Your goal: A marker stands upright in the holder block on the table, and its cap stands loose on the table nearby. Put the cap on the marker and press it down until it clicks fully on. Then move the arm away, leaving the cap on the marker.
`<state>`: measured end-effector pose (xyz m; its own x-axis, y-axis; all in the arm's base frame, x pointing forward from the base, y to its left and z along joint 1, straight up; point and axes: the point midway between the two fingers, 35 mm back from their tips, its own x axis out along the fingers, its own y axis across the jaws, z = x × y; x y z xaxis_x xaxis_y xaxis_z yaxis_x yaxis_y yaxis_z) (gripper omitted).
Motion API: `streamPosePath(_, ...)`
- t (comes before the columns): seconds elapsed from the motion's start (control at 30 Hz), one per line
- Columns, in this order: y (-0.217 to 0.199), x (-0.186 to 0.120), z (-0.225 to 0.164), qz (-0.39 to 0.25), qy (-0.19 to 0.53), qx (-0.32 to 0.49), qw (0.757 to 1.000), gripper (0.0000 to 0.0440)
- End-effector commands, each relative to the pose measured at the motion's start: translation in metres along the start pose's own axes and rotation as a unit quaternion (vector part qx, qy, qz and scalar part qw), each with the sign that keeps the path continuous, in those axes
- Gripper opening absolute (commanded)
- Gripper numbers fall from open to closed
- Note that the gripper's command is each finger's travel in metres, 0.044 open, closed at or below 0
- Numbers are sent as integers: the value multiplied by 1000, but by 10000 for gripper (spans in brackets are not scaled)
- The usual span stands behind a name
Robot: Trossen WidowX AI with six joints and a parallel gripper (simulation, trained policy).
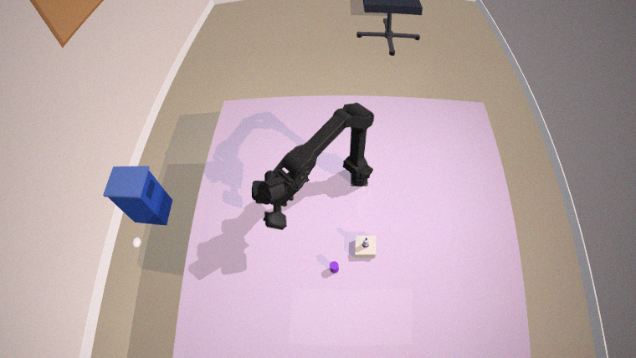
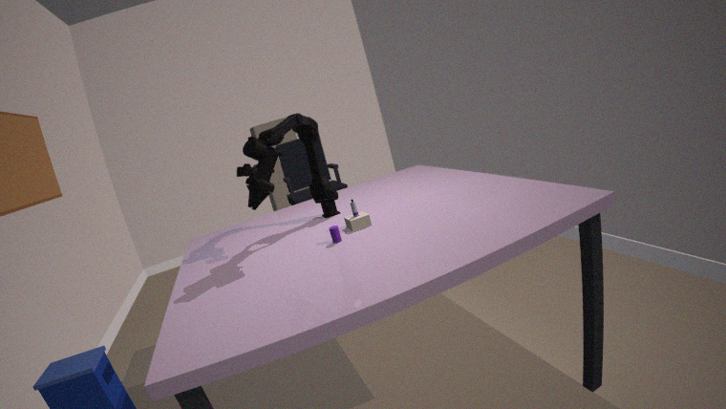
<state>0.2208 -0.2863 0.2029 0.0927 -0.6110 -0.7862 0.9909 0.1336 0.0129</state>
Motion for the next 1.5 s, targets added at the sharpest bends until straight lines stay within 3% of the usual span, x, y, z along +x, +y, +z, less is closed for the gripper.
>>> streamPosePath(0.0,10,1,-2,4,11,6,1000,325)
streamPosePath(1.47,105,12,-58,4,140,55,989,326)
